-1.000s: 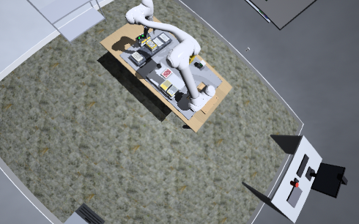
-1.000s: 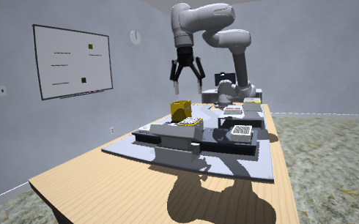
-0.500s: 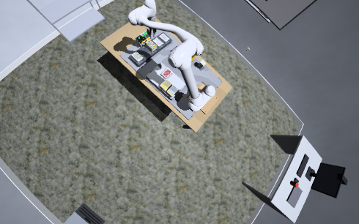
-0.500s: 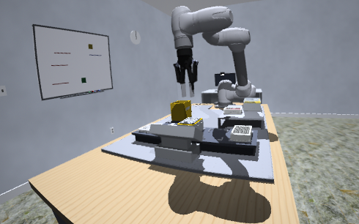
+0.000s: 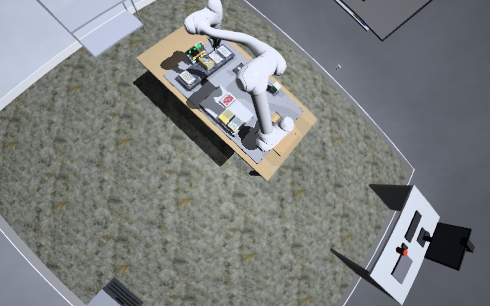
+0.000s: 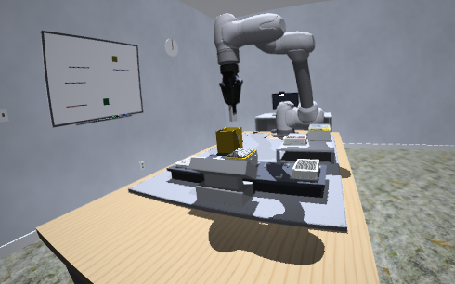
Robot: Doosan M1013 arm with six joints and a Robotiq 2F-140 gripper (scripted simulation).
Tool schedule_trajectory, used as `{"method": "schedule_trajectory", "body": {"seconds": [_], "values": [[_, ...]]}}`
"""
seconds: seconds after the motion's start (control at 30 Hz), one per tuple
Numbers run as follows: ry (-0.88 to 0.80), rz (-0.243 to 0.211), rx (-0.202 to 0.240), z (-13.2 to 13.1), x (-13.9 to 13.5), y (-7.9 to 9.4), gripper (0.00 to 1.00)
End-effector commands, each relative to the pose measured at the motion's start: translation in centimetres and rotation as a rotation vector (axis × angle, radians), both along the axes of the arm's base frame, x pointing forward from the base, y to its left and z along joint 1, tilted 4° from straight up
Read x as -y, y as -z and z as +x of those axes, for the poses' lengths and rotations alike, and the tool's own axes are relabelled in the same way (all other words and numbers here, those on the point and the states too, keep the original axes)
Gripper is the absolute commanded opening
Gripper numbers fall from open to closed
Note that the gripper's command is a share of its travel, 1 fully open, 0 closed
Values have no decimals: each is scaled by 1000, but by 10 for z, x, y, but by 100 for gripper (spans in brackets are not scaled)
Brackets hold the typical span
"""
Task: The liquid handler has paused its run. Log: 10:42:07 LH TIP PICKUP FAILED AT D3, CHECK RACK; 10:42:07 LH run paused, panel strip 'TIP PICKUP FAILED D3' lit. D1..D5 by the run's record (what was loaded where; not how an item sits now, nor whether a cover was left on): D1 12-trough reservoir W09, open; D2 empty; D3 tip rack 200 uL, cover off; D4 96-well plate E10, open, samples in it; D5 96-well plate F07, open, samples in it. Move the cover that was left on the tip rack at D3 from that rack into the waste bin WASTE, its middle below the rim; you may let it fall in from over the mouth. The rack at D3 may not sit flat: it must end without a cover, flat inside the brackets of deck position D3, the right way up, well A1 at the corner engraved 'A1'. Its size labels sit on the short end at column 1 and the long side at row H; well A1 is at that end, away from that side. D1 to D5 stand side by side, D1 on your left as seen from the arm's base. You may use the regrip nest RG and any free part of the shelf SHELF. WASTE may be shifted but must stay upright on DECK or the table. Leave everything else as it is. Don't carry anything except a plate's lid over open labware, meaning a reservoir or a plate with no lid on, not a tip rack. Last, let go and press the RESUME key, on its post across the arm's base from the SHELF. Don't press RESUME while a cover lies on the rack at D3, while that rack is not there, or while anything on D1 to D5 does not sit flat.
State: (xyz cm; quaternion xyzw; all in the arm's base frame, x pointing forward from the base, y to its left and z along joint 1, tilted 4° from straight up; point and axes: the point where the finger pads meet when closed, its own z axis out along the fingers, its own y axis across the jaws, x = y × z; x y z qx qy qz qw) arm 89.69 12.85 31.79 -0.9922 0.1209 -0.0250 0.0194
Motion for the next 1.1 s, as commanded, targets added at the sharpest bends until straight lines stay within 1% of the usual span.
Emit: {"method": "schedule_trajectory", "body": {"seconds": [0.0, 0.17, 0.23, 0.6, 0.73, 0.8, 1.07], "values": [[46, 3, 3, -12, 22, -7, 0], [146, 9, -1, -28, 41, -6, 0], [146, 9, -1, -28, 41, -6, 0], [362, 21, -8, -62, 85, -4, 0], [362, 21, -8, -74, 100, -3, 0], [362, 21, -8, -74, 100, -3, 0], [362, 21, -8, -98, 132, -1, 0]]}}
